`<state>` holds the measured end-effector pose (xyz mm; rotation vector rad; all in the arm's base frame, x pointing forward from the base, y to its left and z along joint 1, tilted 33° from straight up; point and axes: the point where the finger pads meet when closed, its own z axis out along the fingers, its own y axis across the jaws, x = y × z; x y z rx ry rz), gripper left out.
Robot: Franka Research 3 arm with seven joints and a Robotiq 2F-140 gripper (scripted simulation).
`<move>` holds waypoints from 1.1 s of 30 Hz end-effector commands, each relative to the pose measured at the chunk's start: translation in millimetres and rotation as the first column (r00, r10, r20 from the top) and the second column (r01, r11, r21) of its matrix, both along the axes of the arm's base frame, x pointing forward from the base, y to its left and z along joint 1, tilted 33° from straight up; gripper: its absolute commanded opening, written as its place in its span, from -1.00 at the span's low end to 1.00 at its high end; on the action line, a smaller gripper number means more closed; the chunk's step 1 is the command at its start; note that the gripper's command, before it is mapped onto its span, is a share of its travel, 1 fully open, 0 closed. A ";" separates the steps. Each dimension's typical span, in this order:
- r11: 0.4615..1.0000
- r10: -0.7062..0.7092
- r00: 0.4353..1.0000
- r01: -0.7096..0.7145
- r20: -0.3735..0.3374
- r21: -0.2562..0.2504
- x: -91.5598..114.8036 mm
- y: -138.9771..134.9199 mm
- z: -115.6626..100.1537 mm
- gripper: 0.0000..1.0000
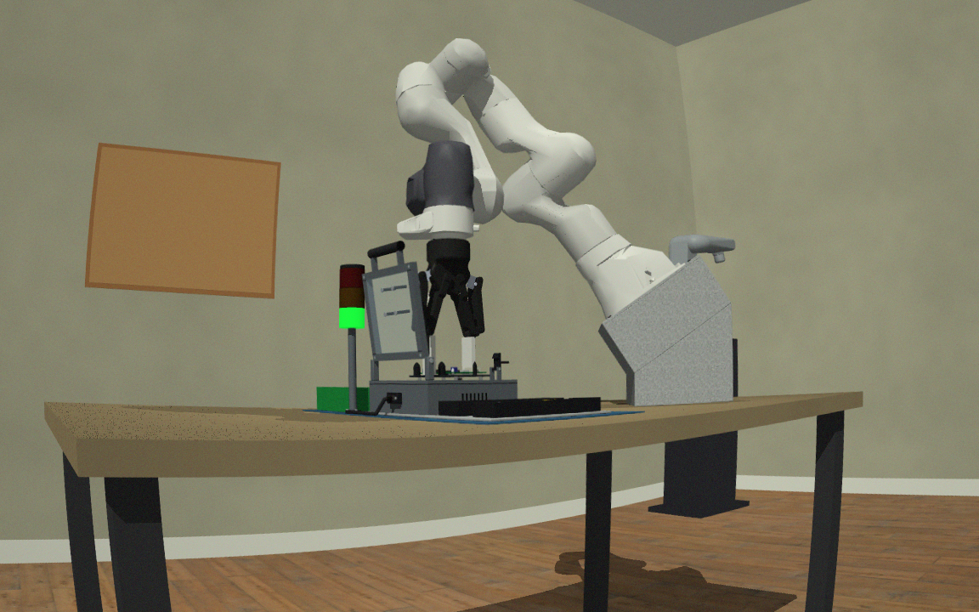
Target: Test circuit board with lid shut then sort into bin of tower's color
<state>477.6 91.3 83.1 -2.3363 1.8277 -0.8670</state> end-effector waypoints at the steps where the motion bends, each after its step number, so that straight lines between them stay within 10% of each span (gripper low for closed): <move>1: 1.000 -0.004 1.000 0.004 0.002 0.005 0.7 0.2 -0.1 0.02; 33: 1.000 -0.004 1.000 0.004 0.002 0.005 -1.0 0.3 2.4 0.02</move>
